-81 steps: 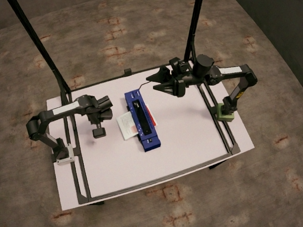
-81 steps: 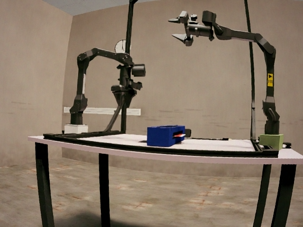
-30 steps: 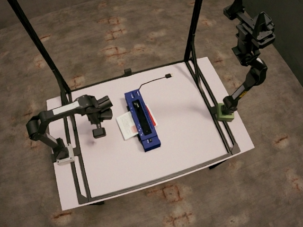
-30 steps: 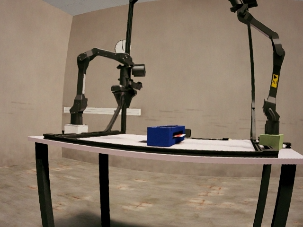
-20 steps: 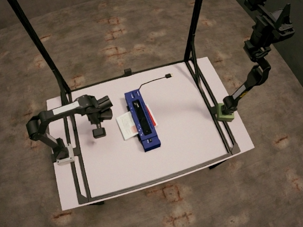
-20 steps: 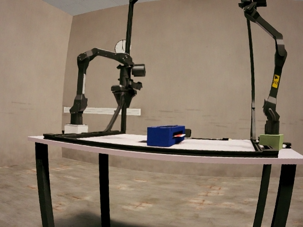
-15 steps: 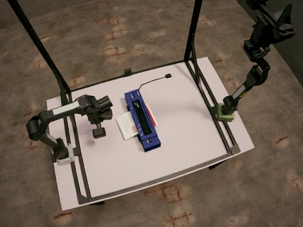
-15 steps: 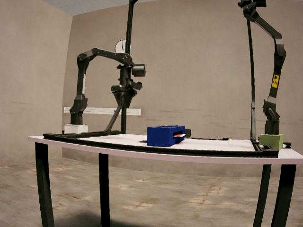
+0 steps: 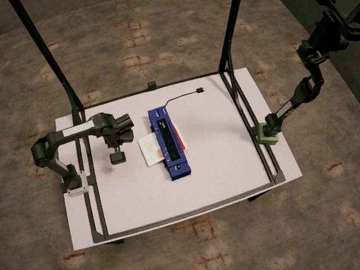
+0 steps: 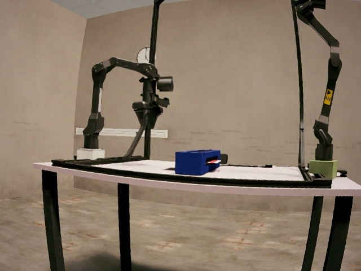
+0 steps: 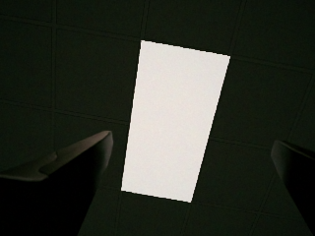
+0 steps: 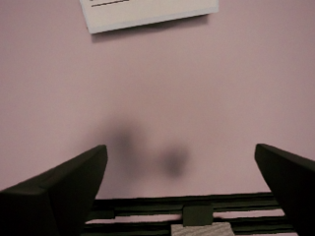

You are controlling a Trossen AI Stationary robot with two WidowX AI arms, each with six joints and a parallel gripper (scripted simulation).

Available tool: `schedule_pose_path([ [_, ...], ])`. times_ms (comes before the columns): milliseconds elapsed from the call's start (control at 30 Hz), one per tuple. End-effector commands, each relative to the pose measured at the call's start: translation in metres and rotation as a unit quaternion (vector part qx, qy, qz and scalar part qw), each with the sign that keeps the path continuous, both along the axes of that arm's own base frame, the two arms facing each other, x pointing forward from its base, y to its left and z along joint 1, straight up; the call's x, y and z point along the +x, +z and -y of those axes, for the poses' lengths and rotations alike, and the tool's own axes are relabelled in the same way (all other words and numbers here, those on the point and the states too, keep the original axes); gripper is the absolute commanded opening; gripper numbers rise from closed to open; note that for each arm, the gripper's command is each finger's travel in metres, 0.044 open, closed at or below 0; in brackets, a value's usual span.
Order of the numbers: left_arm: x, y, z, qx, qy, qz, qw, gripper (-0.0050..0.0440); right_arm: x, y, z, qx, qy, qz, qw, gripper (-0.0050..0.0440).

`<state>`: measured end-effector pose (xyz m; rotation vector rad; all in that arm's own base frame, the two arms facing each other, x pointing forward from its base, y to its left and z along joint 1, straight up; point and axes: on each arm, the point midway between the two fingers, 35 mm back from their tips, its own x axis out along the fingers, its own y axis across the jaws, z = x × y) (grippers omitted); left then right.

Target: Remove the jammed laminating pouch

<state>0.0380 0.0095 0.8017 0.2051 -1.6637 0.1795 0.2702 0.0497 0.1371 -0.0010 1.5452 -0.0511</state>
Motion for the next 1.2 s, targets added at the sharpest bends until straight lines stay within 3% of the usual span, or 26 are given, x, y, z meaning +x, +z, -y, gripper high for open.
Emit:
schedule_pose_path([
  [0, 0.002, 0.001, 0.001, -0.004, -0.051, 0.001, 0.999, 0.0440, 0.002, 0.006, 0.000, 0.002, 0.000, 0.012, 1.000, 0.0440],
  [133, -0.005, 0.002, 0.004, -0.004, -0.109, 0.008, 0.994, 0.0440, 0.002, 0.006, 0.000, 0.002, 0.000, 0.012, 1.000, 0.0440],
  [333, -0.005, 0.002, 0.004, -0.004, -0.109, 0.008, 0.994, 0.0440, 0.002, 0.006, 0.000, 0.002, 0.000, 0.012, 1.000, 0.0440],
  [367, 0.035, 0.000, -0.004, -0.015, -0.097, -0.038, 0.994, 0.0440, 0.002, 0.006, 0.000, 0.002, 0.000, 0.012, 1.000, 0.0440],
  [467, 0.090, -0.010, -0.010, -0.033, -0.096, -0.123, 0.987, 0.0440, 0.002, 0.006, 0.000, 0.002, 0.000, 0.012, 1.000, 0.0440],
  [567, 0.130, -0.024, -0.014, -0.050, -0.094, -0.208, 0.972, 0.0440, 0.002, 0.006, 0.000, 0.002, 0.000, 0.012, 1.000, 0.0440],
  [700, 0.200, -0.056, -0.020, -0.071, -0.091, -0.318, 0.941, 0.0440, 0.002, 0.006, 0.000, 0.002, 0.000, 0.012, 1.000, 0.0440],
  [733, 0.210, -0.061, -0.021, -0.071, -0.091, -0.318, 0.941, 0.0440, 0.002, 0.006, 0.000, 0.002, 0.000, 0.012, 1.000, 0.0440],
  [900, 0.210, -0.061, -0.021, -0.071, -0.091, -0.318, 0.941, 0.0440, 0.002, 0.006, 0.000, 0.002, 0.000, 0.012, 1.000, 0.0440],
  [1167, 0.308, -0.144, -0.031, -0.108, -0.084, -0.500, 0.855, 0.0440, 0.002, 0.006, 0.000, 0.002, 0.000, 0.012, 1.000, 0.0440],
])
